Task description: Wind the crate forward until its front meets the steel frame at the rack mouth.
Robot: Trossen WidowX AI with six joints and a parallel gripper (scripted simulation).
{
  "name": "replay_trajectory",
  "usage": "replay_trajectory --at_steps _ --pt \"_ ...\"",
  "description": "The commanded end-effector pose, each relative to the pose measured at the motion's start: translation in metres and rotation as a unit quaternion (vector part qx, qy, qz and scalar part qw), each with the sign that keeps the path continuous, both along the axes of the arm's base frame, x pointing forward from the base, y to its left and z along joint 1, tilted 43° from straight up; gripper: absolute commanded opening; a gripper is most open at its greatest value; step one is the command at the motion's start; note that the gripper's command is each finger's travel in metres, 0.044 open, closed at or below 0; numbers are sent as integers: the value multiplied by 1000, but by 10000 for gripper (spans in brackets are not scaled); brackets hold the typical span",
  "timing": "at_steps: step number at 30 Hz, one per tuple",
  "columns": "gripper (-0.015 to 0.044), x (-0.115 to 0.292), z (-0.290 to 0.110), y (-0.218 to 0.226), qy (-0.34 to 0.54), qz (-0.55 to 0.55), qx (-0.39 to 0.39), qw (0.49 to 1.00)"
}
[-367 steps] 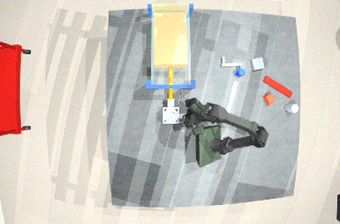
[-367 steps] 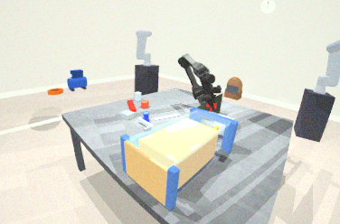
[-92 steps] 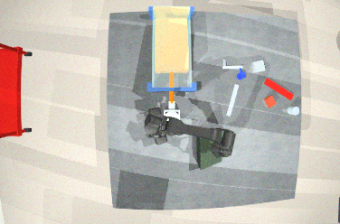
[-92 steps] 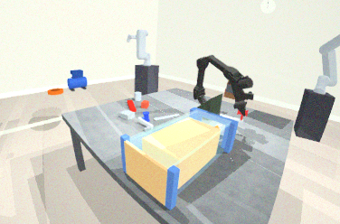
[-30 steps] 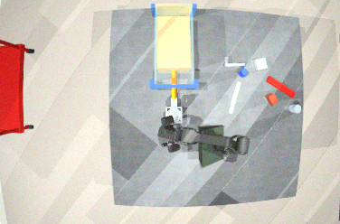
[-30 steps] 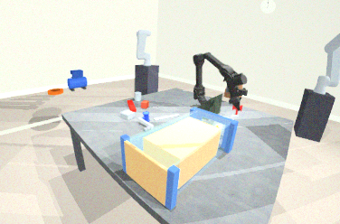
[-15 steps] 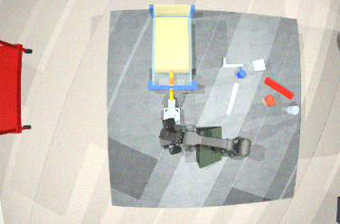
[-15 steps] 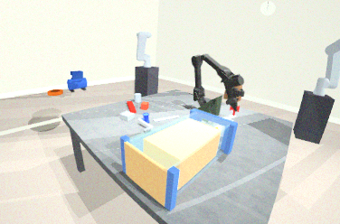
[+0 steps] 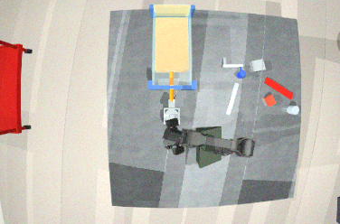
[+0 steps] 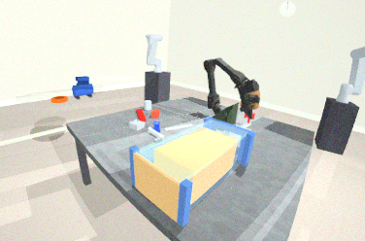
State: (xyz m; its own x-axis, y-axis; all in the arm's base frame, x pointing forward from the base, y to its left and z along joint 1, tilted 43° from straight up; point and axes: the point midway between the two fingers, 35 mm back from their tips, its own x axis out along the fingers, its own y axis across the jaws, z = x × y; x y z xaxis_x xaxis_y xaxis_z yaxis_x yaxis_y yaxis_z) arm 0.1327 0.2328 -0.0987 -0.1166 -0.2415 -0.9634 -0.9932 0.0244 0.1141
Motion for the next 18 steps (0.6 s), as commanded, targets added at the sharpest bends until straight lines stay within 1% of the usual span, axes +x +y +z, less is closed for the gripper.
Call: replay_trajectory --at_steps 1,5,10,18 --pt "0 -2 6 -13 3 1 -14 1000" --pt "0 -2 9 -17 3 1 -14 1000" --pt "0 0 24 -35 3 1 -15 1000" --pt "0 3 30 -43 3 1 -16 1000"
